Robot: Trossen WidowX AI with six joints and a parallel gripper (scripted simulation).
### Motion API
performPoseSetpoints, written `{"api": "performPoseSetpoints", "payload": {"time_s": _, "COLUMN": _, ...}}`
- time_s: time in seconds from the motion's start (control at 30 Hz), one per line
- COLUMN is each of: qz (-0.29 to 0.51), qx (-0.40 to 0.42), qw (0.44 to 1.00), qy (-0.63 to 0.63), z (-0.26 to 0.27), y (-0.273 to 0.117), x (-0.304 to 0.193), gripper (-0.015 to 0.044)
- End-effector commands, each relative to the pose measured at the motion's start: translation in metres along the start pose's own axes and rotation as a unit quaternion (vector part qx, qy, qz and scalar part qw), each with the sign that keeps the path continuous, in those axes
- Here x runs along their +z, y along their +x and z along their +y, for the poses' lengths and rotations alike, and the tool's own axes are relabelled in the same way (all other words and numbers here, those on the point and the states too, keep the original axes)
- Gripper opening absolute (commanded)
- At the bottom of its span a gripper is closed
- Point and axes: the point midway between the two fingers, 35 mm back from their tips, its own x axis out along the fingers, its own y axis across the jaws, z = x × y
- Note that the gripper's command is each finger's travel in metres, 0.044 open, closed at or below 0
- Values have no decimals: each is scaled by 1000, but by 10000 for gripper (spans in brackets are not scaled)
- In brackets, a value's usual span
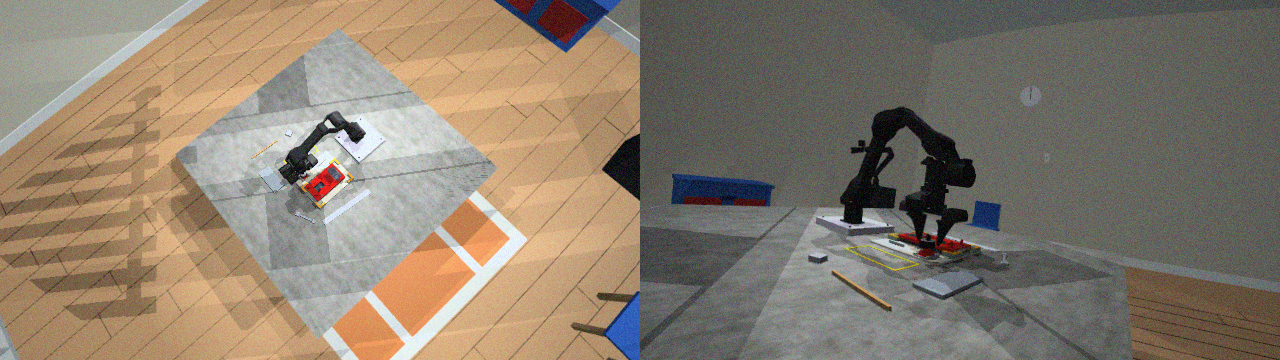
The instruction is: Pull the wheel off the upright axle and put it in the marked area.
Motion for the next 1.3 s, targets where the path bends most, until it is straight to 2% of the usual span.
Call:
{"api": "performPoseSetpoints", "payload": {"time_s": 0.0, "qz": -1, "qx": -2, "qw": 1000, "qy": 0, "z": -1, "y": 5, "x": 1, "gripper": 300}}
{"api": "performPoseSetpoints", "payload": {"time_s": 0.03, "qz": -1, "qx": -2, "qw": 1000, "qy": 0, "z": -1, "y": 5, "x": 1, "gripper": 300}}
{"api": "performPoseSetpoints", "payload": {"time_s": 0.17, "qz": 0, "qx": 1, "qw": 1000, "qy": 0, "z": 0, "y": 1, "x": 0, "gripper": 195}}
{"api": "performPoseSetpoints", "payload": {"time_s": 0.43, "qz": 0, "qx": 1, "qw": 1000, "qy": 0, "z": 0, "y": 1, "x": 0, "gripper": 142}}
{"api": "performPoseSetpoints", "payload": {"time_s": 0.6, "qz": 0, "qx": 1, "qw": 1000, "qy": 0, "z": 0, "y": 0, "x": 0, "gripper": 10}}
{"api": "performPoseSetpoints", "payload": {"time_s": 0.63, "qz": 0, "qx": 1, "qw": 1000, "qy": 0, "z": 0, "y": 0, "x": 0, "gripper": 0}}
{"api": "performPoseSetpoints", "payload": {"time_s": 1.27, "qz": 0, "qx": 0, "qw": 1000, "qy": 0, "z": 1, "y": -6, "x": 0, "gripper": 0}}
